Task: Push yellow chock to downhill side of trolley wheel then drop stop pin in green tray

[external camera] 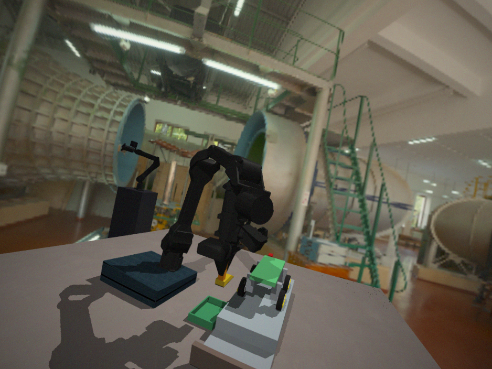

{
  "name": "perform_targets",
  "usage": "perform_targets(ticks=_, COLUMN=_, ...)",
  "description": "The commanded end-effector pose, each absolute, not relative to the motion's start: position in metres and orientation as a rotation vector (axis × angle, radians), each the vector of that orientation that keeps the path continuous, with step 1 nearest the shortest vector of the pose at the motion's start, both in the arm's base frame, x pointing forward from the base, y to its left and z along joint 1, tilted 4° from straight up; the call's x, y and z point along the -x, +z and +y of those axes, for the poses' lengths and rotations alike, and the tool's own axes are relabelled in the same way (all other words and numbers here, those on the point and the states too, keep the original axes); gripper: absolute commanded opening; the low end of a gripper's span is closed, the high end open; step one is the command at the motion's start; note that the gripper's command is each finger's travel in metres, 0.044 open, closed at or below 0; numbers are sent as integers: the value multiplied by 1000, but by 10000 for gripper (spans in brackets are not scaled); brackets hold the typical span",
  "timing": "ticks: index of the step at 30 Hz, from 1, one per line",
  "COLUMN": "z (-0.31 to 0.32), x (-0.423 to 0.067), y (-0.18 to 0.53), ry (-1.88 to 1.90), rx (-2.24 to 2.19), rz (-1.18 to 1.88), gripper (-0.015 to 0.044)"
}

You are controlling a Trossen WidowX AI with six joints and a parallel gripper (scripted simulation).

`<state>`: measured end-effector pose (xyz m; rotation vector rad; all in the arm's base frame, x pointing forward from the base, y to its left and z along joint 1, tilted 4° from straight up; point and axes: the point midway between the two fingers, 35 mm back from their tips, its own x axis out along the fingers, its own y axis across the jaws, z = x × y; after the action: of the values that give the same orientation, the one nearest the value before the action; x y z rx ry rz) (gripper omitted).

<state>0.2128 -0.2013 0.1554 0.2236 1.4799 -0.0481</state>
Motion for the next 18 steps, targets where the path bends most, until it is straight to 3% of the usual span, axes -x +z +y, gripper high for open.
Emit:
perform_targets(ticks=1, z=-203, x=-217, y=154, ry=-28, rx=-232, rz=1477, gripper=0)
perform_targets(ticks=18, z=-208, x=-243, y=141, ry=-28, rx=-231, rz=1474, gripper=0)
